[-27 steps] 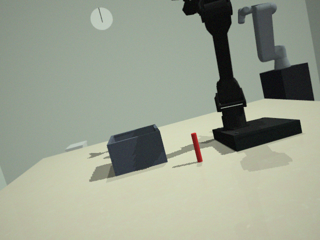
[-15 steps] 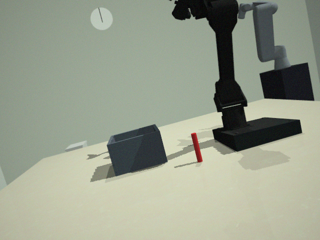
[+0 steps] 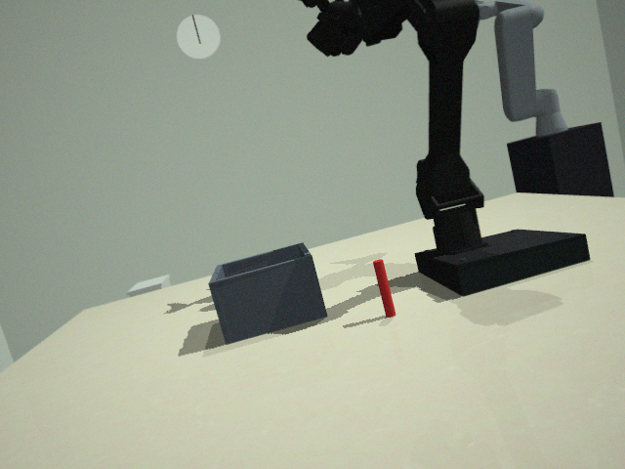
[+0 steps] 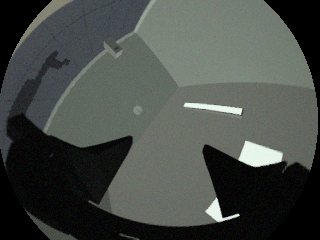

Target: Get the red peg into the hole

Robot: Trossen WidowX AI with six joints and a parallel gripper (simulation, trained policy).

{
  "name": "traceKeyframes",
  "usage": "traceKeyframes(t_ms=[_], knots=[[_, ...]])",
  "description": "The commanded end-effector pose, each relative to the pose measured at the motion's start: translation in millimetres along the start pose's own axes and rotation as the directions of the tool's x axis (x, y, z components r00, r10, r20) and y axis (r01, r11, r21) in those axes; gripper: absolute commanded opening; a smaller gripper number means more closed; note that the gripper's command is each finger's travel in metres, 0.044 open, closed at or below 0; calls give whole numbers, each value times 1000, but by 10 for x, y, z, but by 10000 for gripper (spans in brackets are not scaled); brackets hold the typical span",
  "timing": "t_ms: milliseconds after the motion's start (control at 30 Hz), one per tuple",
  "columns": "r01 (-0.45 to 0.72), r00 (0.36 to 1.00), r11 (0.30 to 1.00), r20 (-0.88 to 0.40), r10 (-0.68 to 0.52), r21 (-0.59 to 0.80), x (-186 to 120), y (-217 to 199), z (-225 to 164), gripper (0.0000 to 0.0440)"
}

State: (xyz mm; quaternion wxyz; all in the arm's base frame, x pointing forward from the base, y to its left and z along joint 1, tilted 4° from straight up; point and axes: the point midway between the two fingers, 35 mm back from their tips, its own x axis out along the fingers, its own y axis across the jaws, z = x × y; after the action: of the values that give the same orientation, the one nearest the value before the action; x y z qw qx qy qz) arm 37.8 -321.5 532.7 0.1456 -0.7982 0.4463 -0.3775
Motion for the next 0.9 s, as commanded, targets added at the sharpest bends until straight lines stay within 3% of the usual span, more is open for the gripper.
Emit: traceKeyframes(t_ms=[0, 400, 867], knots=[[-25, 999, 995, 36, 21, 97, 45, 19, 151, 440], [-154, 975, 887, 212, 66, 434, 124, -56, 810, 440], [-401, 890, 618, 447, 89, 676, 13, -290, 1647, 440]])
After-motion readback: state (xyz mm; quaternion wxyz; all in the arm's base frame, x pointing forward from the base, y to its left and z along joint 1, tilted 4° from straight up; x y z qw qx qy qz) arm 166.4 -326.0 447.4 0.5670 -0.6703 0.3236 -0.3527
